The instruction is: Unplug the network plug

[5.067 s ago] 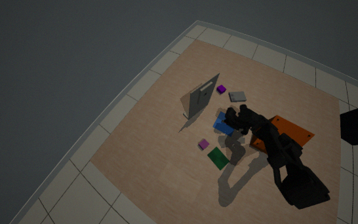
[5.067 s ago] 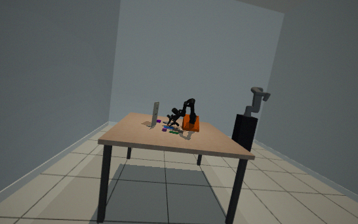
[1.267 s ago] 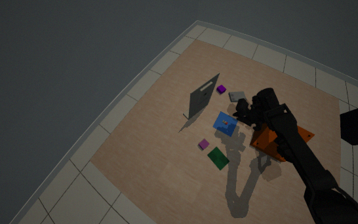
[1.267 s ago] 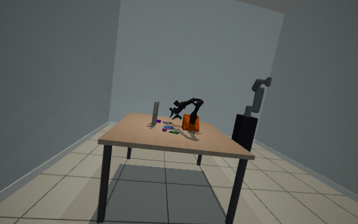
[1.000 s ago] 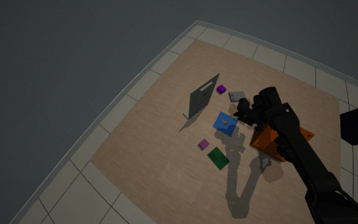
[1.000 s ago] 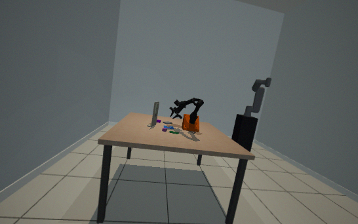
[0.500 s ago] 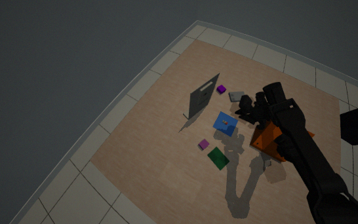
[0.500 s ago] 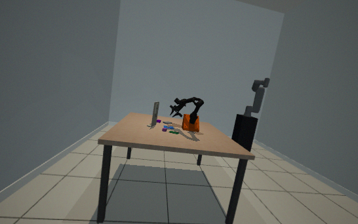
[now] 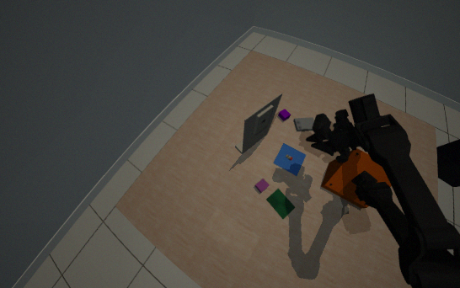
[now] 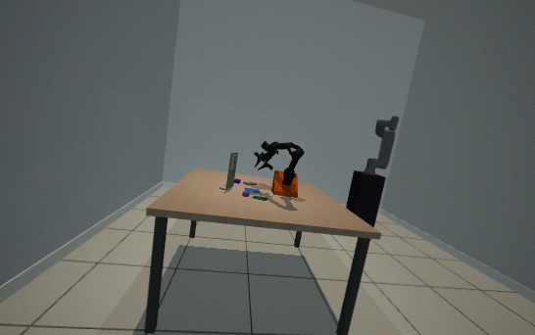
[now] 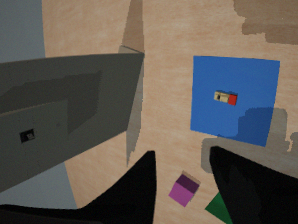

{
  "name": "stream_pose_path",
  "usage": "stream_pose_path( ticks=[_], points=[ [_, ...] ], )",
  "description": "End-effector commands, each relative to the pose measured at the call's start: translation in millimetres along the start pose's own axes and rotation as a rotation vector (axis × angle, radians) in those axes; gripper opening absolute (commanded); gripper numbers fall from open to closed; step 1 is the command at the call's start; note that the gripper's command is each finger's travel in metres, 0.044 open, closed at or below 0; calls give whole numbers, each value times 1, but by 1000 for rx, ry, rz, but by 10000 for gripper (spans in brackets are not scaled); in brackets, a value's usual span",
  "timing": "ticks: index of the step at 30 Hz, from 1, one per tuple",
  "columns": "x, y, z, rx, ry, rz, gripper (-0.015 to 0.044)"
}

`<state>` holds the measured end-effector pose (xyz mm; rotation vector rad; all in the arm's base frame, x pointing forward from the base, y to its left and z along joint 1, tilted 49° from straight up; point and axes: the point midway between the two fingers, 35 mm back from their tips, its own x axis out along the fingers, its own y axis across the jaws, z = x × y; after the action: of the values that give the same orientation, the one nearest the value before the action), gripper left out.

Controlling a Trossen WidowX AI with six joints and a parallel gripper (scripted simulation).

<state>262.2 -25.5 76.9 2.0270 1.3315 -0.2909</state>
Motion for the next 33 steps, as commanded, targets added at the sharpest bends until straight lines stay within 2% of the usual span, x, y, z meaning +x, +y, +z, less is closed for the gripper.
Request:
stream_pose_path(
  ticks=[1, 15, 26, 33],
  points=[
    [-10, 6, 0, -1, 0, -2, 156],
    [-43, 23, -5, -4, 10, 6, 156],
    [-43, 23, -5, -4, 10, 6, 440],
    [-43, 23, -5, -4, 10, 6, 440]
  ],
)
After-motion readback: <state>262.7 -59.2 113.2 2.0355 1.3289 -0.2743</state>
